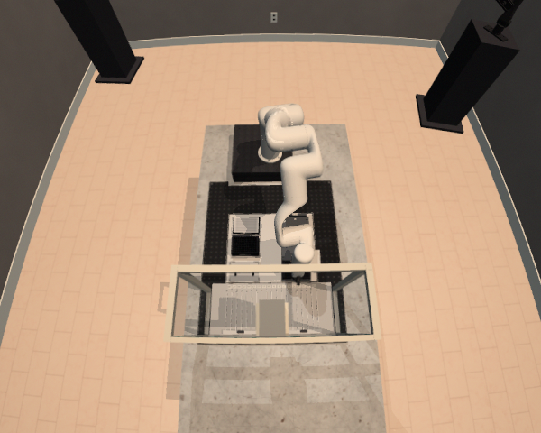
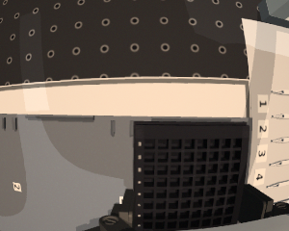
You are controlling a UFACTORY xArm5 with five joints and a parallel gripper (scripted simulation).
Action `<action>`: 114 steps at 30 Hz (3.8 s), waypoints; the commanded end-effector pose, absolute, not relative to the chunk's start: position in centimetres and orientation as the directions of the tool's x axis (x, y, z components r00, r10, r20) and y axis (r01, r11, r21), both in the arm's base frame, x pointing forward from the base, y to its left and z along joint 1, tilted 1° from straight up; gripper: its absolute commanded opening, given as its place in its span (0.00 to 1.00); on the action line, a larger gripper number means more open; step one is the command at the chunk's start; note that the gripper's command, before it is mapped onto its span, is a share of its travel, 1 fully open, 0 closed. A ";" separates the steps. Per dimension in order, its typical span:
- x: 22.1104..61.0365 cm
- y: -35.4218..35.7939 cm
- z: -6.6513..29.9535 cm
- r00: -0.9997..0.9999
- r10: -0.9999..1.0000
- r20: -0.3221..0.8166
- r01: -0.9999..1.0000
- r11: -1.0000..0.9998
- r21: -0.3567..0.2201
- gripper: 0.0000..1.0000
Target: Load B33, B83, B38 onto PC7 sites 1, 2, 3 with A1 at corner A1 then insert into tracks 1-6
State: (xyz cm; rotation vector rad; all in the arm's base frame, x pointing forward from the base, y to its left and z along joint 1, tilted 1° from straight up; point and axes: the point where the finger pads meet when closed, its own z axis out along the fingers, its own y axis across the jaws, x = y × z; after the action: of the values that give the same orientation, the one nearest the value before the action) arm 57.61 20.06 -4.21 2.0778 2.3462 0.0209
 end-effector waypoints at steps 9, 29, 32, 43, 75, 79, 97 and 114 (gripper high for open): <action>57.8 20.1 -4.0 -0.121 0.992 0.019 0.993 0.121 0.017 0.00; 57.8 20.1 -4.1 -0.121 0.992 0.019 0.993 0.121 0.017 1.00; 57.8 20.1 -4.1 -0.121 0.992 0.019 0.993 0.121 0.017 1.00; 57.8 20.1 -4.1 -0.121 0.992 0.019 0.993 0.121 0.017 1.00; 57.7 20.0 0.1 -0.121 0.992 0.019 0.993 0.121 0.017 1.00; 57.7 20.0 0.8 -0.121 0.992 0.019 0.993 0.121 0.017 1.00; 57.7 20.0 3.4 -0.121 0.992 0.019 0.993 0.121 0.017 1.00; 57.7 19.9 5.9 -0.121 0.992 0.019 0.993 0.121 0.017 1.00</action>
State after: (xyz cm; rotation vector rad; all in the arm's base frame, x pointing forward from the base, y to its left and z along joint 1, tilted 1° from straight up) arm 57.53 19.88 5.44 2.0777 2.3461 0.0213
